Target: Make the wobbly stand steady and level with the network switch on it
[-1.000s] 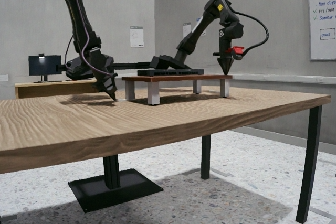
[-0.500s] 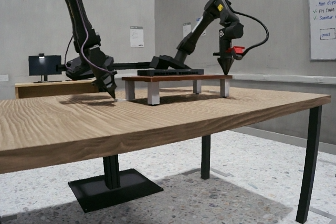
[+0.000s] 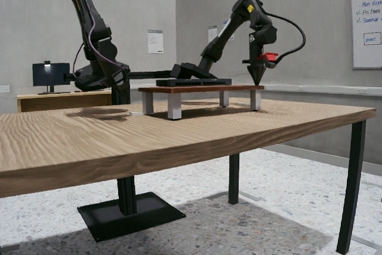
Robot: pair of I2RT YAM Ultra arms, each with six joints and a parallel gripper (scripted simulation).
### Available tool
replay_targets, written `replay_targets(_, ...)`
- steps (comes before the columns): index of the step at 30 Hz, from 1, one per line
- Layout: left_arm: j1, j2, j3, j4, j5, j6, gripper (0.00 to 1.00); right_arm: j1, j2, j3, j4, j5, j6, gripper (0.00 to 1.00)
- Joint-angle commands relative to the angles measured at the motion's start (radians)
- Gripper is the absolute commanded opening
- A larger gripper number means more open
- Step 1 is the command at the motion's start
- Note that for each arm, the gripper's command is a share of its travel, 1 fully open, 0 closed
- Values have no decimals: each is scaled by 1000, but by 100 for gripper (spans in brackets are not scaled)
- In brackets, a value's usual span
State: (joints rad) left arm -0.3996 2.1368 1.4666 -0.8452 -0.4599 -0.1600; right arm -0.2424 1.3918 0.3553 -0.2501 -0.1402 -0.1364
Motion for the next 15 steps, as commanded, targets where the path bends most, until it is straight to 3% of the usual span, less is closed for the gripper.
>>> replay_targets(1, -15, 9, 19, 13, 6, 5, 0, 20, -79, 46, -152, 2, 13, 0)
replay_targets(9, -15, 9, 19, 13, 6, 5, 0, 15, -75, 43, -106, -13, -9, 0)
replay_targets(13, -15, 9, 19, 13, 6, 5, 0, 13, -39, -23, -70, -15, -13, 0)
replay_targets(15, -15, 9, 19, 13, 6, 5, 0, 15, -36, 24, -61, -14, -11, 0)
